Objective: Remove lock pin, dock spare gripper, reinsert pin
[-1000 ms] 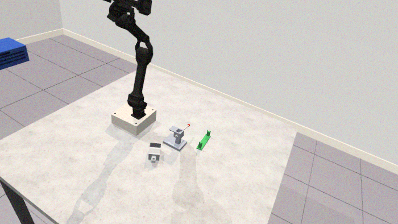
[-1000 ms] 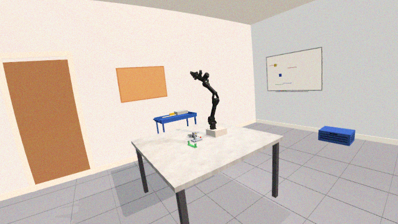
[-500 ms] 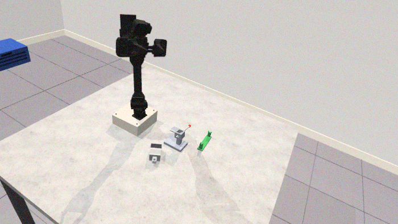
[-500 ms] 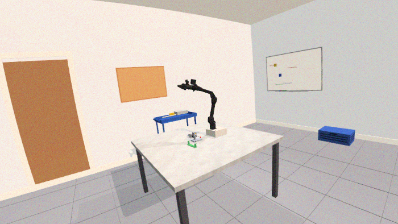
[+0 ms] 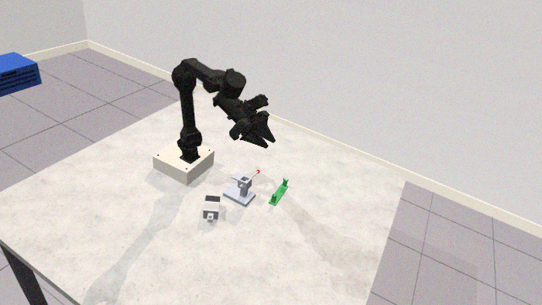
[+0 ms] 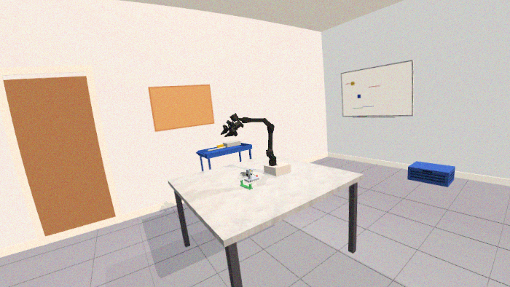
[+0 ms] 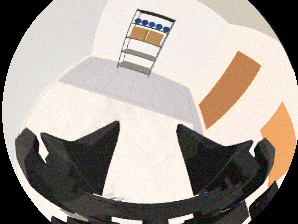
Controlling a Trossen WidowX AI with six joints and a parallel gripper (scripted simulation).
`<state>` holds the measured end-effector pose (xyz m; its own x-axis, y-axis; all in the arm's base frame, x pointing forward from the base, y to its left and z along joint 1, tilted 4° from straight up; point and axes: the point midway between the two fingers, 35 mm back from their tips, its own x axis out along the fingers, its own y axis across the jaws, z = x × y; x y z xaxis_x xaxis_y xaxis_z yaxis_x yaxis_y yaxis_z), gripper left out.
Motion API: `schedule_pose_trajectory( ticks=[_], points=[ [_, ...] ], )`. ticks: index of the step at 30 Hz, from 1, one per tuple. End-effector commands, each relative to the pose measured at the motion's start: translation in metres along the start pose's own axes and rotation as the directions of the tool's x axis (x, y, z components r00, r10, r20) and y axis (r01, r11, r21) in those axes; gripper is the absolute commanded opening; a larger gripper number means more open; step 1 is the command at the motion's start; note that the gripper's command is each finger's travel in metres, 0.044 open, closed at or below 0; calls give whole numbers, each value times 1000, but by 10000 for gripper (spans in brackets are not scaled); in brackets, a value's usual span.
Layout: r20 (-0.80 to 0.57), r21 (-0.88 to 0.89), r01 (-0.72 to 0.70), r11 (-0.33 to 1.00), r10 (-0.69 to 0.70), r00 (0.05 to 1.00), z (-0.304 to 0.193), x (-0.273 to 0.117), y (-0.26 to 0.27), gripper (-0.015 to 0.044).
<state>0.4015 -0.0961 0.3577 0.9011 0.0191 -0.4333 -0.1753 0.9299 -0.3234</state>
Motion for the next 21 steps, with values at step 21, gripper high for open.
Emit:
schedule_pose_trajectory(
  ticks=[21],
  points=[
    [-855, -423, -900, 110, 281, 436, -174, -12, 292, 300]
  ],
)
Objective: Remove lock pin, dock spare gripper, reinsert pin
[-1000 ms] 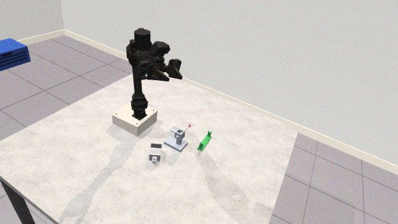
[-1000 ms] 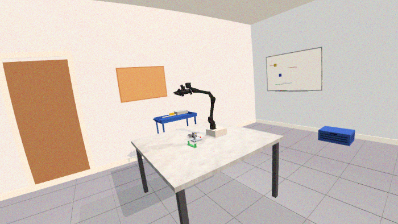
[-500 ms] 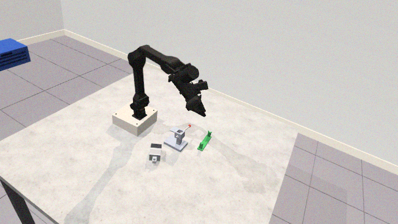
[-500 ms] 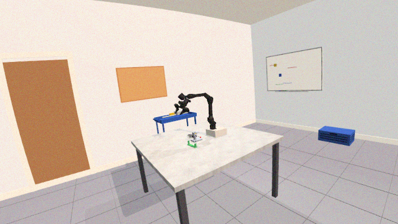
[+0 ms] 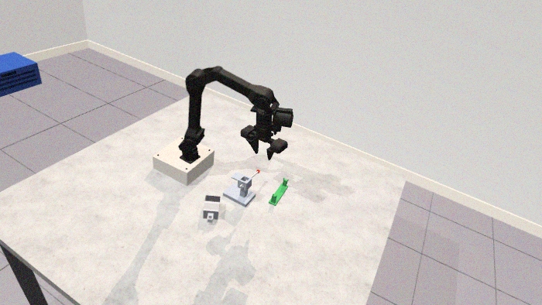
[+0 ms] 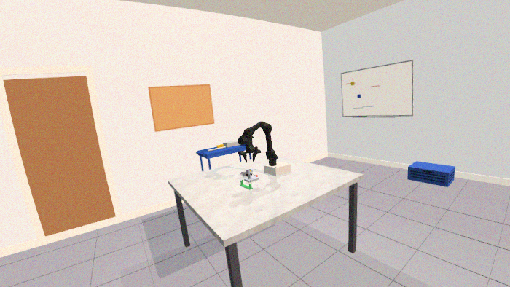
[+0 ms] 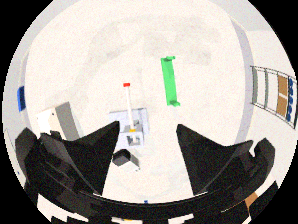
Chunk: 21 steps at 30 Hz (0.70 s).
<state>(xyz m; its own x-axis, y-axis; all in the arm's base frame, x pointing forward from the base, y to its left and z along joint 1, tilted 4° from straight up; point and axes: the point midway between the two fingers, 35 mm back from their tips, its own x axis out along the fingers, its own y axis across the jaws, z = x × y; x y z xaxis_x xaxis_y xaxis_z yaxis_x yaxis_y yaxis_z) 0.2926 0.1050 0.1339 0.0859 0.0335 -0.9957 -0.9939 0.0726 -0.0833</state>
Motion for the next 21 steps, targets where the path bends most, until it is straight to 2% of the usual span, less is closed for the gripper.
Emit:
schedule_pose_trajectory(
  ticks=[1, 10, 17, 21],
  points=[
    [-93, -154, -98, 983, 84, 992, 5, 11, 27, 300],
    [-96, -159, -101, 982, 87, 992, 5, 15, 27, 300],
    [-90, -154, -106, 982, 93, 992, 9, 79, 32, 300],
    [-90, -153, -106, 982, 93, 992, 10, 83, 33, 300]
  ],
)
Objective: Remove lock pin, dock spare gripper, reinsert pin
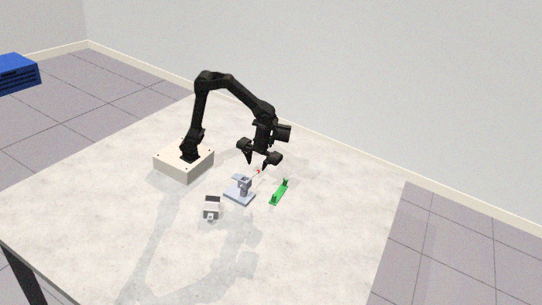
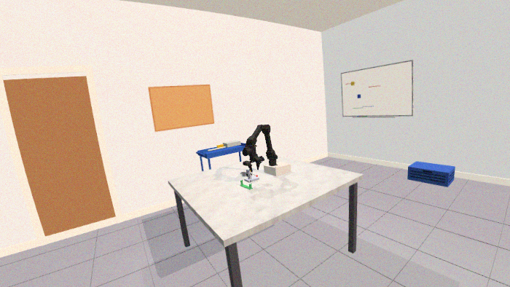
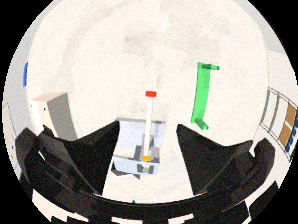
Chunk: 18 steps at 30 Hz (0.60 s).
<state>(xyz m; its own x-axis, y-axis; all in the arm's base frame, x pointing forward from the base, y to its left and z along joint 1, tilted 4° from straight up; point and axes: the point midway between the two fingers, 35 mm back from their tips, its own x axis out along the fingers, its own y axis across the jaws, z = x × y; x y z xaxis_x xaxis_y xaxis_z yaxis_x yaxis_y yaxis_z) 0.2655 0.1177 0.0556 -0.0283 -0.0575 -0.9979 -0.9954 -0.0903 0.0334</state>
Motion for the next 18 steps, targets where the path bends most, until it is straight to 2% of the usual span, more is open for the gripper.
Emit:
schedule_pose_trajectory(
  ticks=[1, 18],
  points=[
    [6, 6, 15, 1000, -15, 1000, 2, 7, -2, 300],
    [6, 6, 15, 1000, -15, 1000, 3, 34, -3, 300]
  ],
)
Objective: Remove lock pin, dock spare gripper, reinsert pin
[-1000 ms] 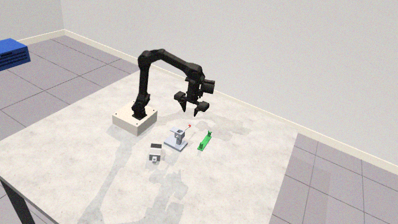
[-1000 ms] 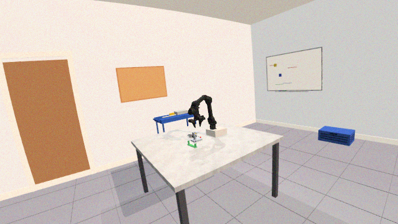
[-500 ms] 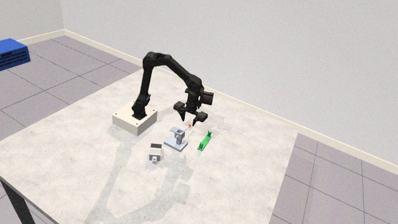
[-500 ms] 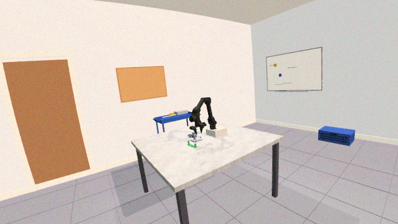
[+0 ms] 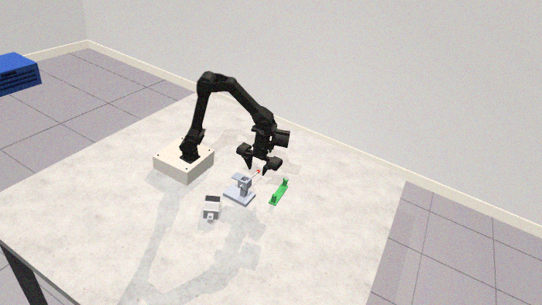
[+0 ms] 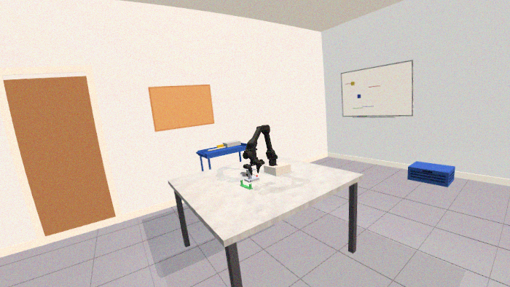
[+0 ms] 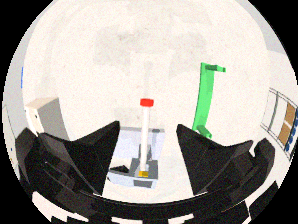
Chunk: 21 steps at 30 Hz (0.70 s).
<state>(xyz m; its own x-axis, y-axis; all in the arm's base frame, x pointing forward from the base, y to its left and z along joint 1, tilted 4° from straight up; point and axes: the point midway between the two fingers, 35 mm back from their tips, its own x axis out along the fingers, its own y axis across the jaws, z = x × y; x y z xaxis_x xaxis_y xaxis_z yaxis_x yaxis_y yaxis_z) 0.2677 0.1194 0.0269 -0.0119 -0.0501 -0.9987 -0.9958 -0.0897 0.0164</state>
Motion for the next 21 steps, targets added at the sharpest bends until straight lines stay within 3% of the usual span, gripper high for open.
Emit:
schedule_pose_trajectory(
  ticks=[1, 21],
  points=[
    [1, 4, -2, 1000, 2, 1000, 0, 8, 0, 300],
    [0, 4, -2, 1000, 2, 1000, 0, 37, 3, 300]
  ],
)
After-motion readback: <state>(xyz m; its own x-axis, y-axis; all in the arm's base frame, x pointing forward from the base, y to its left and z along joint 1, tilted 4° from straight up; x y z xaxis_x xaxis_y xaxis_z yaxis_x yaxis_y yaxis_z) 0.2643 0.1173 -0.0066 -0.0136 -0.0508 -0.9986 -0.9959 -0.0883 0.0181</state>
